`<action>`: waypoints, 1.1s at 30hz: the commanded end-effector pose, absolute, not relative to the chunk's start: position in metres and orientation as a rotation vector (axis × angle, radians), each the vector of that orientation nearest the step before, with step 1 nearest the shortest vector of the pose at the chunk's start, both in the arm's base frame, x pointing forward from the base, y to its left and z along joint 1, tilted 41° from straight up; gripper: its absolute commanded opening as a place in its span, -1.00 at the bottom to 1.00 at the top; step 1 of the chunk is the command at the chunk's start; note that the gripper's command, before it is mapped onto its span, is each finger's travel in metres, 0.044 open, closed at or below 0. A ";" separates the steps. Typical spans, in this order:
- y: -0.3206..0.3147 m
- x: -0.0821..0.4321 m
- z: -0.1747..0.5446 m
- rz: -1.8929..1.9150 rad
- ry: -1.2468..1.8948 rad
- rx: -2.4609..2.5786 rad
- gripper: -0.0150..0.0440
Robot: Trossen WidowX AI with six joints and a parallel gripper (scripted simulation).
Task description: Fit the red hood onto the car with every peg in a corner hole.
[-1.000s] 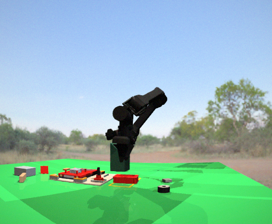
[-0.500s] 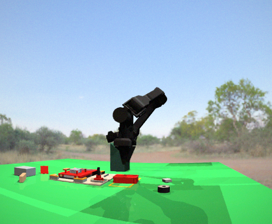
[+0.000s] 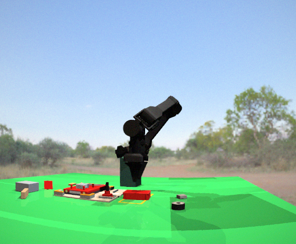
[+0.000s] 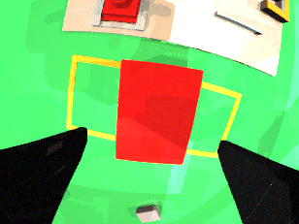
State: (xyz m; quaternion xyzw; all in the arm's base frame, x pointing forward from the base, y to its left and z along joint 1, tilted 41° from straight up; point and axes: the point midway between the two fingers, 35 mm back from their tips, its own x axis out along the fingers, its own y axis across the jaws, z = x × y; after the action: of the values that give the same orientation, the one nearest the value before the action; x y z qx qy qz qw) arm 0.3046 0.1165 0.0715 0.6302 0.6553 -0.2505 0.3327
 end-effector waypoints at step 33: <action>0.132 0.304 0.053 -0.658 1.718 1.651 1.00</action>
State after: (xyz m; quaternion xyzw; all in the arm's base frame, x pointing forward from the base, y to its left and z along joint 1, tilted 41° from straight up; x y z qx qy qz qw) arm 0.3048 0.1312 0.0559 0.6308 0.6559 -0.2492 0.3313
